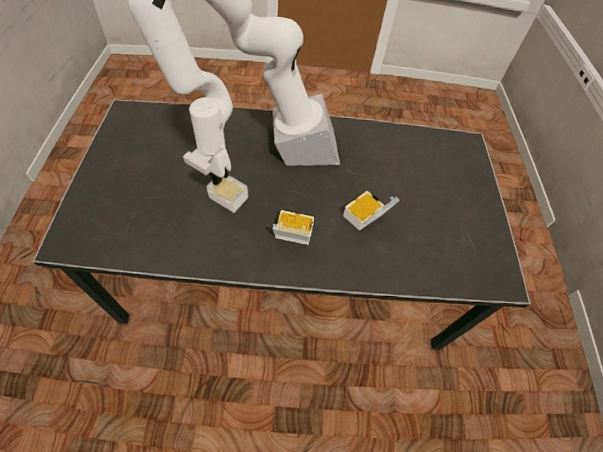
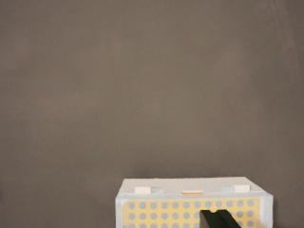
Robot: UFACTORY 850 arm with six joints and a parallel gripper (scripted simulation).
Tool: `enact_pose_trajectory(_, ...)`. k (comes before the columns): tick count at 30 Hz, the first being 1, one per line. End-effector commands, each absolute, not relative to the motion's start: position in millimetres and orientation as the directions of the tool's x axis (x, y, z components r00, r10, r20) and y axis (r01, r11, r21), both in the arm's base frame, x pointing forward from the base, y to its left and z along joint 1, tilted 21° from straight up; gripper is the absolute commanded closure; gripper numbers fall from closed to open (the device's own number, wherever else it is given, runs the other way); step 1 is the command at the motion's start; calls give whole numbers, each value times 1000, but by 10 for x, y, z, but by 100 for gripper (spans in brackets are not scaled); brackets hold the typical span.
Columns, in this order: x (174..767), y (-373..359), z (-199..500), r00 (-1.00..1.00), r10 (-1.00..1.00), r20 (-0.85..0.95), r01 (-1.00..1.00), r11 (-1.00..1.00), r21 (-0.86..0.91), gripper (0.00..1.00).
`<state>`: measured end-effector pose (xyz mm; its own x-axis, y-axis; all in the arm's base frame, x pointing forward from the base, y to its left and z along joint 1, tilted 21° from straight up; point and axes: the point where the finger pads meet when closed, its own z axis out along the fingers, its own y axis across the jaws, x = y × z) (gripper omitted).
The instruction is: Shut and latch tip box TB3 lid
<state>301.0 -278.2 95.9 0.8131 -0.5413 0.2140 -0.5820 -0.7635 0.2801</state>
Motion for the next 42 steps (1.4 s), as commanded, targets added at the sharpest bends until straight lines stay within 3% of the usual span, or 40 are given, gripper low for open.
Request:
enact_pose_trajectory(1,3014,-2783,963,813,-541,215,-582,-763,280,100)
enact_pose_trajectory(42,3008,-2589,1477,813,-541,215,-582,-763,280,100)
